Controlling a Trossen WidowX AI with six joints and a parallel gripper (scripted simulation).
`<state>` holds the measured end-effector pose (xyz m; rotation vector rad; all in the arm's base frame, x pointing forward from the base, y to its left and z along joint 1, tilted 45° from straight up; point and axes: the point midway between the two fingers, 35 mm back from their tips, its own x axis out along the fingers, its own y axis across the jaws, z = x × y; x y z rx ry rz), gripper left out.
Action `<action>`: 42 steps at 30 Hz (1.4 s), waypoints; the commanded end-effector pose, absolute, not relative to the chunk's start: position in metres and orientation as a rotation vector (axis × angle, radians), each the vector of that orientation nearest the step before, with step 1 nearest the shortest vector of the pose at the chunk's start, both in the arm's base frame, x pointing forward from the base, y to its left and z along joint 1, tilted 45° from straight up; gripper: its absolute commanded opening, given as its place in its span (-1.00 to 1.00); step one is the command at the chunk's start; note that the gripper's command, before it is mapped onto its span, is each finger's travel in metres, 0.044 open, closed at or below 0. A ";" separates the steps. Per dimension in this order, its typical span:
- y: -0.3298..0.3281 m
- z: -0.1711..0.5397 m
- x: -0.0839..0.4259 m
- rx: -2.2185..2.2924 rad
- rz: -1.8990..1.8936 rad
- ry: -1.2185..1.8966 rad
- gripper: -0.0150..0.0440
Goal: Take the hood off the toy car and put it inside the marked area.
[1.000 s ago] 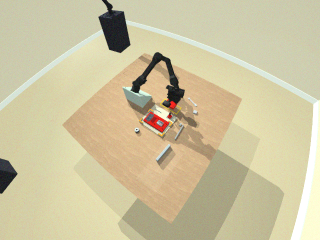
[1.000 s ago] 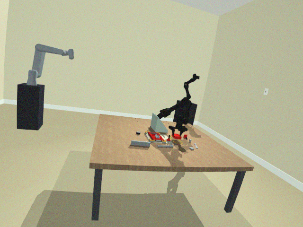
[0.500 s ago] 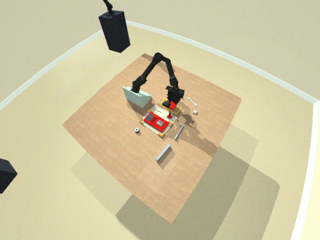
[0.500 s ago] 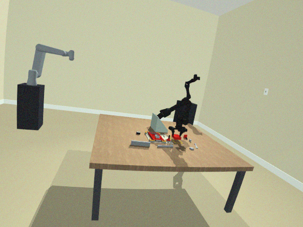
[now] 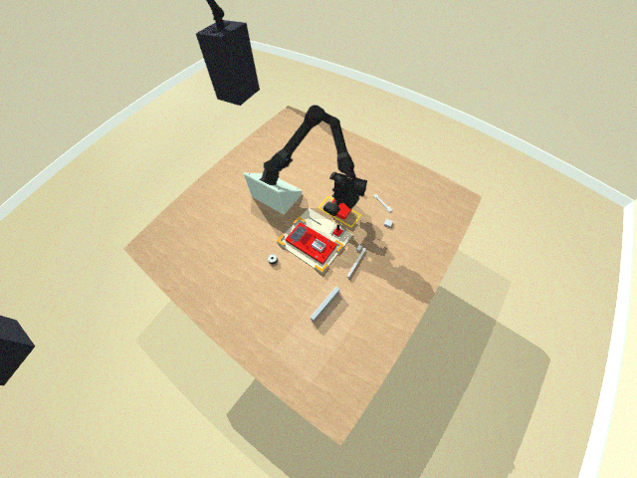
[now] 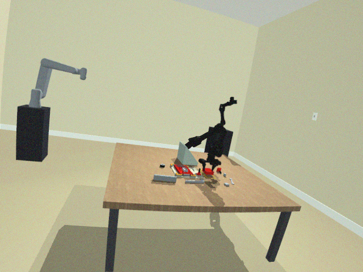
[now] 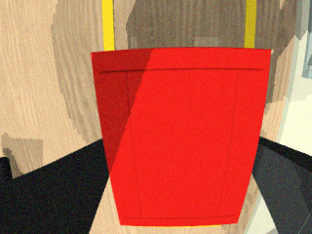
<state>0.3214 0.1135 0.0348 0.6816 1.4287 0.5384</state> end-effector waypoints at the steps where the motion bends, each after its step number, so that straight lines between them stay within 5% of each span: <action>1: 0.115 0.033 0.321 0.685 0.537 1.431 -0.49; 18: 0.121 0.027 0.321 0.686 0.537 1.431 -0.49; 35: 0.118 0.030 0.322 0.683 0.541 1.429 1.00; 42: 0.071 0.077 0.317 0.683 0.539 1.429 1.00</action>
